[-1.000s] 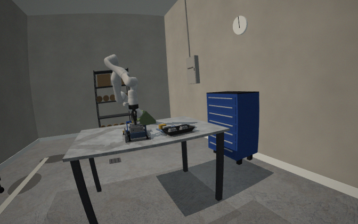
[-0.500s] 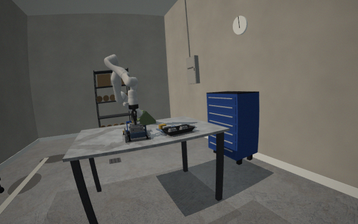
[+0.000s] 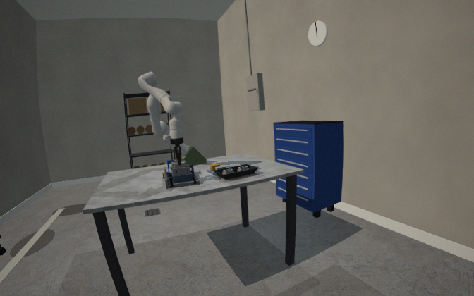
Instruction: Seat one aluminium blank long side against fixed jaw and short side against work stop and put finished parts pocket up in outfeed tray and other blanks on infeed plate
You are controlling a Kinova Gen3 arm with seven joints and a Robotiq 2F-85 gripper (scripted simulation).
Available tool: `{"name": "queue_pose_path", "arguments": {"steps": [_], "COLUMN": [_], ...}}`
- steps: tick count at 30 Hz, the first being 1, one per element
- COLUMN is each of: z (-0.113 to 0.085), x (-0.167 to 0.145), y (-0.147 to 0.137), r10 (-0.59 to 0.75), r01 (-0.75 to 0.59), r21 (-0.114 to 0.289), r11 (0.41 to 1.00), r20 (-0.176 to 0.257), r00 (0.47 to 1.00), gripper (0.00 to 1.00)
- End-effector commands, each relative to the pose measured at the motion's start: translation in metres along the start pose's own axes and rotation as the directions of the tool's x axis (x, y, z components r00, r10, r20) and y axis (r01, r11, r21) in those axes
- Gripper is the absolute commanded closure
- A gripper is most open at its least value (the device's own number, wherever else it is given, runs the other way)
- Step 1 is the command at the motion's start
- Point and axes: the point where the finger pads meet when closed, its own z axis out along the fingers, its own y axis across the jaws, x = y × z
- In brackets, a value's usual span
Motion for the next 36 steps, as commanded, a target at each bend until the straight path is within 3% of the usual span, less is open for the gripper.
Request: {"name": "queue_pose_path", "arguments": {"steps": [1, 36], "z": [-0.0006, -0.0006], "x": [-0.0007, -0.0052], "y": [-0.0005, -0.0022], "r10": [-0.001, -0.001], "r01": [0.001, 0.001], "r21": [0.002, 0.002], "r11": [1.000, 1.000], "r20": [0.001, 0.001], "r00": [1.000, 1.000], "gripper": [1.00, 1.00]}}
